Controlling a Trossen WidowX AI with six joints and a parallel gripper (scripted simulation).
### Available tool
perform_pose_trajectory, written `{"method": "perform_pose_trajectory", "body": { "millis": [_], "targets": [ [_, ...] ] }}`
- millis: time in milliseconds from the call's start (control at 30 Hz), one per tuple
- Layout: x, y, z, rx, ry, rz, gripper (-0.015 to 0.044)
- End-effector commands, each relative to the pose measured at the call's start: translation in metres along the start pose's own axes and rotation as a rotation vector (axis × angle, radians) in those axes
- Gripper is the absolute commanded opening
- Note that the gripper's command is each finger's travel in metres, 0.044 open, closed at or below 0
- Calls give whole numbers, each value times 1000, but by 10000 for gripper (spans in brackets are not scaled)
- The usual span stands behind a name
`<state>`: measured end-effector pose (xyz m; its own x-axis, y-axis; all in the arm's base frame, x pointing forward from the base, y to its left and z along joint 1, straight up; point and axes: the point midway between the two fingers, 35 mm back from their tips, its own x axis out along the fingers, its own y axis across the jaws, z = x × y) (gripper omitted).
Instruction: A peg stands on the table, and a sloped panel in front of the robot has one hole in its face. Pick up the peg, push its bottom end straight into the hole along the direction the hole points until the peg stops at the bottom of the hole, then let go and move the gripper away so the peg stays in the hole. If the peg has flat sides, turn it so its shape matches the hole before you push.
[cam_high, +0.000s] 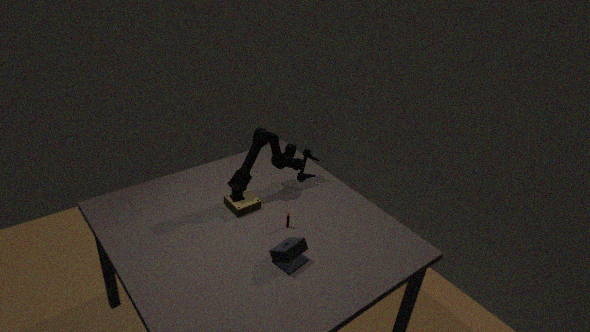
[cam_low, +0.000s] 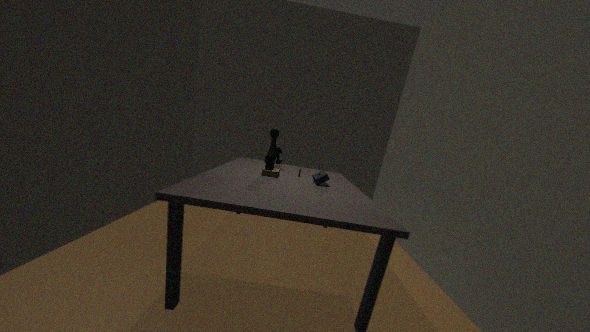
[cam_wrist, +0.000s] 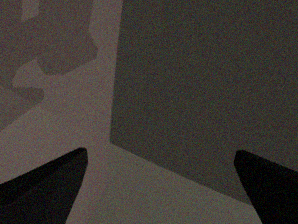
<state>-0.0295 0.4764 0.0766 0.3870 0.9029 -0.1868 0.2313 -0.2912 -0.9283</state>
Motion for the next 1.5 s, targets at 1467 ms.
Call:
{"method": "perform_pose_trajectory", "body": {
  "millis": [1467],
  "targets": [
    [39,84,-204,1073,442,466,440]
  ]
}}
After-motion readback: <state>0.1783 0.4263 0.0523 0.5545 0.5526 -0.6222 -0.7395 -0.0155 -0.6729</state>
